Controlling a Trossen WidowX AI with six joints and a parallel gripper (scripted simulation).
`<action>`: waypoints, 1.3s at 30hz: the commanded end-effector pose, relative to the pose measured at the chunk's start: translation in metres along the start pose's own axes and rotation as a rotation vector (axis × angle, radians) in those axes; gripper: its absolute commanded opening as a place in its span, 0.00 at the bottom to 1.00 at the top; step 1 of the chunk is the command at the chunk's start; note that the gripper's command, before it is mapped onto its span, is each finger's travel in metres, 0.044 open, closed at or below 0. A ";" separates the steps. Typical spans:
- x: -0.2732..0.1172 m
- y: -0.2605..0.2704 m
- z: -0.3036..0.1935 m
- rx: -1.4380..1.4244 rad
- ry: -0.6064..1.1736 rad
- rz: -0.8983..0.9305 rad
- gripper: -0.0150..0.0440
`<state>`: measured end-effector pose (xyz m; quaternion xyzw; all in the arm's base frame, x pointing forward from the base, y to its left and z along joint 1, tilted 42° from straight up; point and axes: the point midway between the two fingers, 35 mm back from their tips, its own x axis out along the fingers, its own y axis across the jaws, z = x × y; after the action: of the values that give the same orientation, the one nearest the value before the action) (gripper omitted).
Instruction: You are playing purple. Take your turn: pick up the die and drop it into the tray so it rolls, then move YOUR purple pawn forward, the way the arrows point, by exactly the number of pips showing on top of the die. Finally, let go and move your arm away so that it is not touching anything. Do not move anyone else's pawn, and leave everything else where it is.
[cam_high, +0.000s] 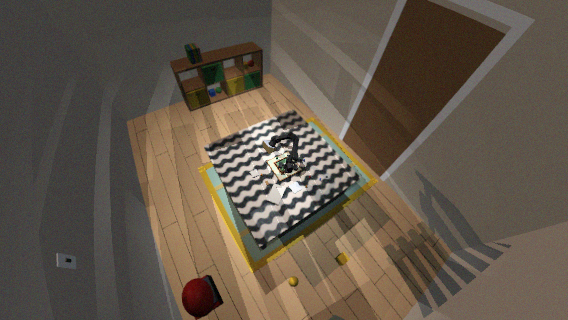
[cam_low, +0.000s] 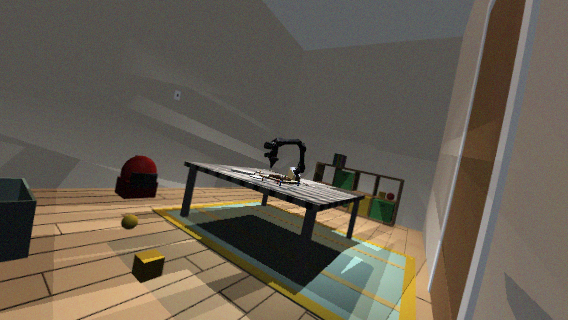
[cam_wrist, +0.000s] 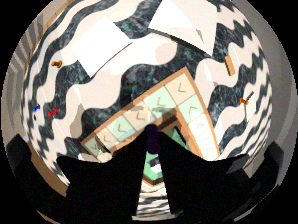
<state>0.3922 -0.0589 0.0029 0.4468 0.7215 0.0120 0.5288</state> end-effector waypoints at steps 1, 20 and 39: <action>0.012 0.007 -0.007 0.003 0.001 0.008 0.25; 0.067 0.016 -0.018 0.002 0.005 0.012 0.25; 0.080 0.017 -0.017 -0.003 0.001 0.008 0.43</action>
<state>0.3859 0.0125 -0.0421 0.4485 0.7205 0.0156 0.5287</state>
